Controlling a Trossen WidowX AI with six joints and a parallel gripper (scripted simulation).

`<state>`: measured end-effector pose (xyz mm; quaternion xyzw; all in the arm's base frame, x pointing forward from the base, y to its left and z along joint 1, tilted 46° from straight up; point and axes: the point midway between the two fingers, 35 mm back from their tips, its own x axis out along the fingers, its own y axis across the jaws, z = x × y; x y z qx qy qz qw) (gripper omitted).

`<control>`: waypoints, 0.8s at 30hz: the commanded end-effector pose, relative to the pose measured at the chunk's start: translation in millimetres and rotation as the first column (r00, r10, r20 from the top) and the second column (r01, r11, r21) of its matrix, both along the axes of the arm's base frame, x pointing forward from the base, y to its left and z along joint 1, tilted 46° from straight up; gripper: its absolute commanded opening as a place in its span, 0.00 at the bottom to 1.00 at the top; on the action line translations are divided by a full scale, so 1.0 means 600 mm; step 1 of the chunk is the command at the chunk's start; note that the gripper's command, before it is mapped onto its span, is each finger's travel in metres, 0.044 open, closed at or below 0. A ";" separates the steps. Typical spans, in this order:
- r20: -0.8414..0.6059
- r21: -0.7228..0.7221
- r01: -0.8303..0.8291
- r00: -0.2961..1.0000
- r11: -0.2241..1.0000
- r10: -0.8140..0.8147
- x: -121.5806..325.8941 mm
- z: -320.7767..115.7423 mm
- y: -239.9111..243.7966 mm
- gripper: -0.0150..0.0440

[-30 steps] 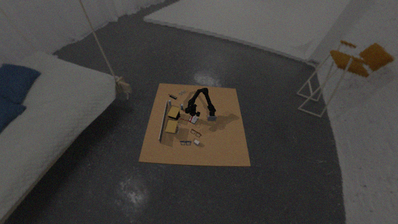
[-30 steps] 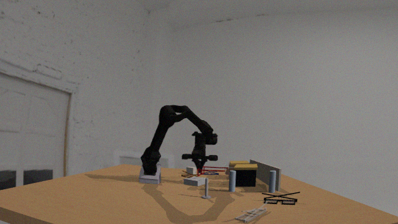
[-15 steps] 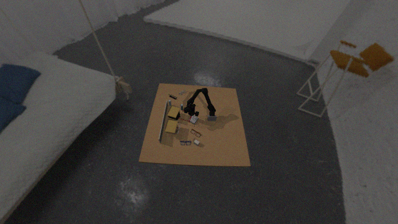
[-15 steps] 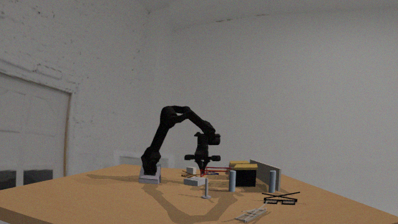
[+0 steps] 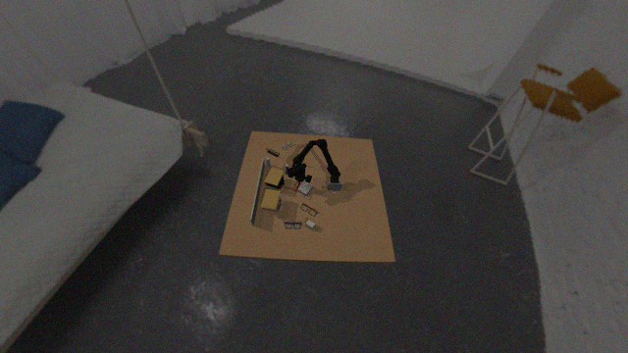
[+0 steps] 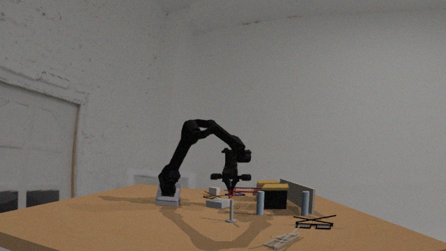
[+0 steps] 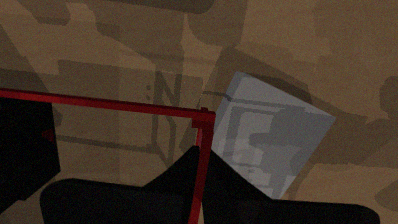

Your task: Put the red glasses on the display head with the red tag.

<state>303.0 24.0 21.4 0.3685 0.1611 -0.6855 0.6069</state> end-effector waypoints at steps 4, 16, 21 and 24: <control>0.004 -0.002 -0.007 1.000 1.000 0.007 0.019 0.006 -0.001 0.25; 0.004 -0.003 -0.007 1.000 1.000 0.007 0.044 0.012 -0.007 0.25; 0.005 -0.003 -0.007 1.000 1.000 0.007 0.054 0.014 -0.009 0.25; 0.005 -0.003 -0.007 1.000 1.000 0.007 0.061 0.016 -0.011 0.25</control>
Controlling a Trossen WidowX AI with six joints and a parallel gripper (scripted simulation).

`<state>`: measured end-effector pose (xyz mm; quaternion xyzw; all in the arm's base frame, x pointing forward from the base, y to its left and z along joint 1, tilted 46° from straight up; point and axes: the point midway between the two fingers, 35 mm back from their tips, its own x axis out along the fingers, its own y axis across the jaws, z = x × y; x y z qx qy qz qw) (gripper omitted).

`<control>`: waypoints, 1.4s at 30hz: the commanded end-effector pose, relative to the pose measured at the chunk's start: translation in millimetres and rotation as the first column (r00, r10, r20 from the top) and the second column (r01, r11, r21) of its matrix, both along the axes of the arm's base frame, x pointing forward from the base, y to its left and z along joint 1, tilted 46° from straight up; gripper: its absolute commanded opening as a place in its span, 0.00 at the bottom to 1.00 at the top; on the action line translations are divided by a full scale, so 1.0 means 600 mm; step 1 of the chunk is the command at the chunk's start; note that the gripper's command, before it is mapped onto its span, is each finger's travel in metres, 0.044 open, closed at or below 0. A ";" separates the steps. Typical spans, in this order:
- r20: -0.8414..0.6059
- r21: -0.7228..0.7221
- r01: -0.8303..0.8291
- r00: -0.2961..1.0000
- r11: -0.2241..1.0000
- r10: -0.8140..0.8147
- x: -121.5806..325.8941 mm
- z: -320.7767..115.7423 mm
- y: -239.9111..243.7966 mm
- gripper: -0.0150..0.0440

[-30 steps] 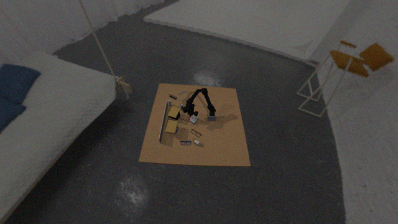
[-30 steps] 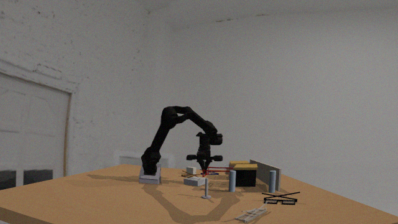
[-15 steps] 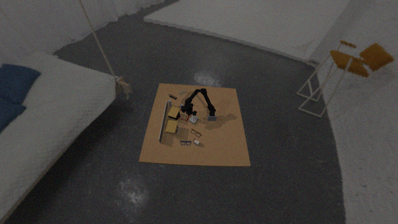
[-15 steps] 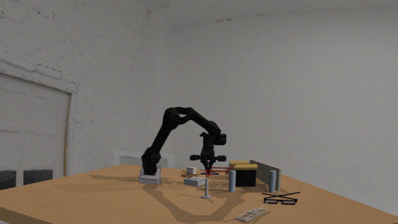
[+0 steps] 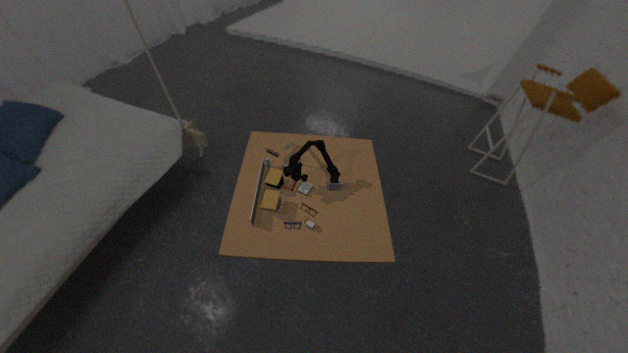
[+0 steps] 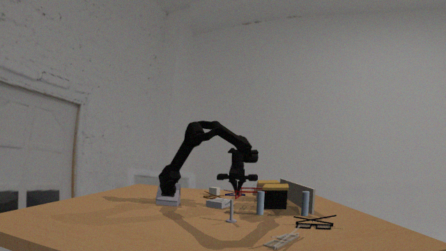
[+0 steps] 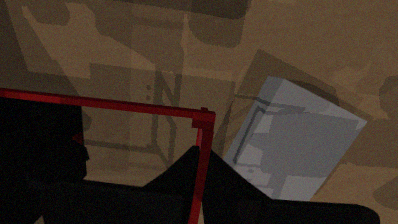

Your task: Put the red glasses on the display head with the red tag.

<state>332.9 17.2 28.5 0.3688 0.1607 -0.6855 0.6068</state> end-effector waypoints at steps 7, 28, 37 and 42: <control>0.005 -0.003 -0.007 1.000 1.000 0.007 0.025 0.007 -0.003 0.25; 0.006 -0.003 -0.007 1.000 1.000 0.007 0.069 0.017 -0.014 0.25; 0.006 -0.003 -0.007 1.000 1.000 0.007 0.088 0.022 -0.018 0.25; 0.007 -0.004 -0.007 1.000 1.000 0.007 0.099 0.025 -0.021 0.25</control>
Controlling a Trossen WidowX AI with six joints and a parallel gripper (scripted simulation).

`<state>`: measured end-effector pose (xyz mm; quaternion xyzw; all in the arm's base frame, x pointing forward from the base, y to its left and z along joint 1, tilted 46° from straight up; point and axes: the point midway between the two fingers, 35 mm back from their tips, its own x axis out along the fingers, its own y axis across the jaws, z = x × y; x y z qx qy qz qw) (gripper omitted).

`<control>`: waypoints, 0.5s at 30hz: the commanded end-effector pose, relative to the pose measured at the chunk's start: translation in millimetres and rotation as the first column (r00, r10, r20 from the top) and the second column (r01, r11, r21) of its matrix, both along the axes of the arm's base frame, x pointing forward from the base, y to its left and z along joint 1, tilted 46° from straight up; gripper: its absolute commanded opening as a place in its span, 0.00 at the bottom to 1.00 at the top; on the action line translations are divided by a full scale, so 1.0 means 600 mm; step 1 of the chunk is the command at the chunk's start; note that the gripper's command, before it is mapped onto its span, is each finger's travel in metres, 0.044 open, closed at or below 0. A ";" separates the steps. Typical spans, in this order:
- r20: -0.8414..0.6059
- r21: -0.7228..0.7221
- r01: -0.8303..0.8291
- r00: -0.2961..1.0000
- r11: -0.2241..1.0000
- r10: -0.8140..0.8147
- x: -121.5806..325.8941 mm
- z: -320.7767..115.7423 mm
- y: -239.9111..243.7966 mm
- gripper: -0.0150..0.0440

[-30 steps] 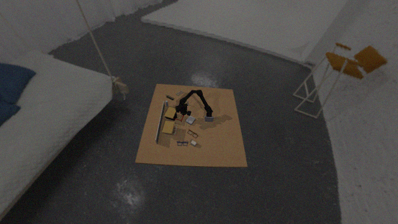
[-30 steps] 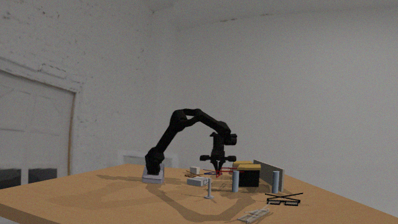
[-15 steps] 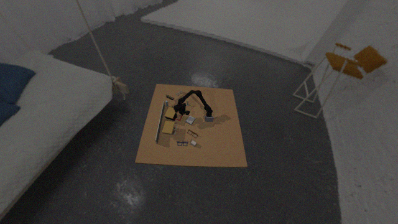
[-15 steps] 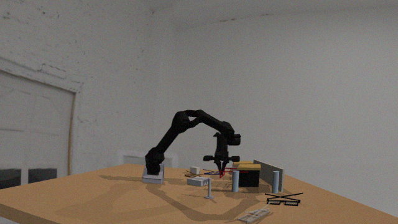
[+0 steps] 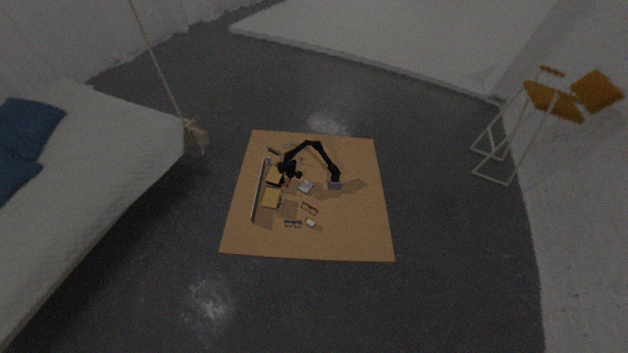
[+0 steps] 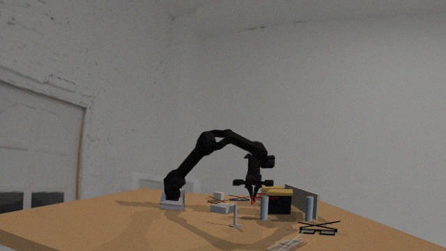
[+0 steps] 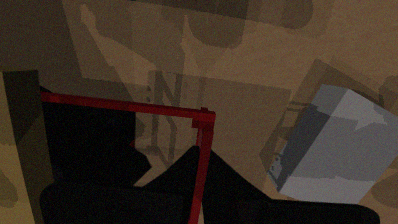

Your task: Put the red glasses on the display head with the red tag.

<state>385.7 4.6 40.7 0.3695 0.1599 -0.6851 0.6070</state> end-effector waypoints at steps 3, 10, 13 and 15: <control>0.005 -0.003 -0.007 1.000 1.000 0.007 0.017 0.006 -0.001 0.25; 0.005 -0.003 -0.007 1.000 1.000 0.007 0.032 0.010 -0.004 0.25; 0.005 -0.004 -0.007 1.000 1.000 0.007 0.039 0.011 -0.006 0.25; 0.005 -0.004 -0.007 1.000 1.000 0.007 0.043 0.013 -0.007 0.25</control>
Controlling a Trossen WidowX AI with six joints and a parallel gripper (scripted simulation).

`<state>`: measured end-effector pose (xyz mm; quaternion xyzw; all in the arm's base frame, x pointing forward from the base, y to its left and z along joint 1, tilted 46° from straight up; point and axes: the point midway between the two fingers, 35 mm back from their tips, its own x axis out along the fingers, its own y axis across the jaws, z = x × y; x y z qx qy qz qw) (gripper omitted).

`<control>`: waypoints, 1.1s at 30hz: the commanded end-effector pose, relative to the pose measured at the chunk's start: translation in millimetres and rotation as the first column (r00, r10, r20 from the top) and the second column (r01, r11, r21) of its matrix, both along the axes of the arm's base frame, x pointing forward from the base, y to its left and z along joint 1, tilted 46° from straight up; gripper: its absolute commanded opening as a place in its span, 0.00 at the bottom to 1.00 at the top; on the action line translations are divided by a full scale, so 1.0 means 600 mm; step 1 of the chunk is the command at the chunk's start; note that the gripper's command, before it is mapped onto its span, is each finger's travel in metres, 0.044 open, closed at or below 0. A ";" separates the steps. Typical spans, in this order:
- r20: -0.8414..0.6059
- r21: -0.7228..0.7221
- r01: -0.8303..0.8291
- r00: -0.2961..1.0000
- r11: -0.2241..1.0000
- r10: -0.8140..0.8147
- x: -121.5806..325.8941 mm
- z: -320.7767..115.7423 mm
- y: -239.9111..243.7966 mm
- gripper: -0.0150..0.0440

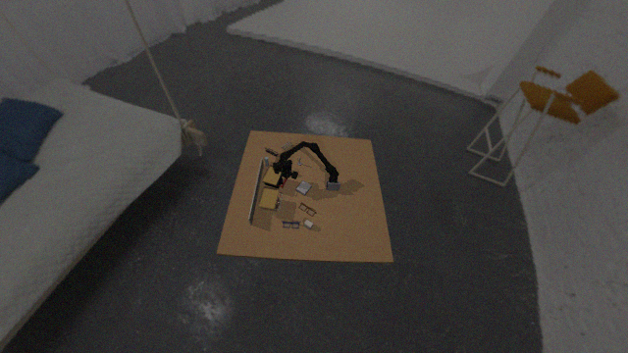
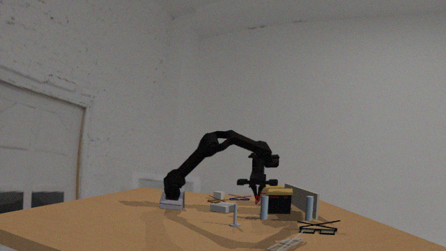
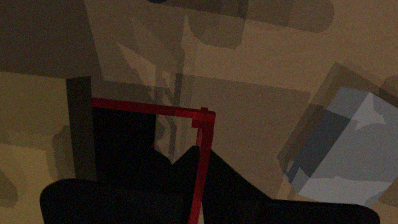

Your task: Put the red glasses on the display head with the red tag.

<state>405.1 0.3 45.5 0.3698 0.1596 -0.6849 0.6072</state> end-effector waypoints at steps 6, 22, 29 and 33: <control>0.005 -0.003 -0.007 1.000 1.000 0.007 0.018 0.006 -0.001 0.25; 0.005 -0.003 -0.007 1.000 1.000 0.007 0.022 0.007 -0.002 0.25; 0.005 -0.003 -0.007 1.000 1.000 0.007 0.022 0.007 -0.002 0.25; 0.005 -0.004 -0.007 1.000 1.000 0.007 0.021 0.006 -0.003 0.25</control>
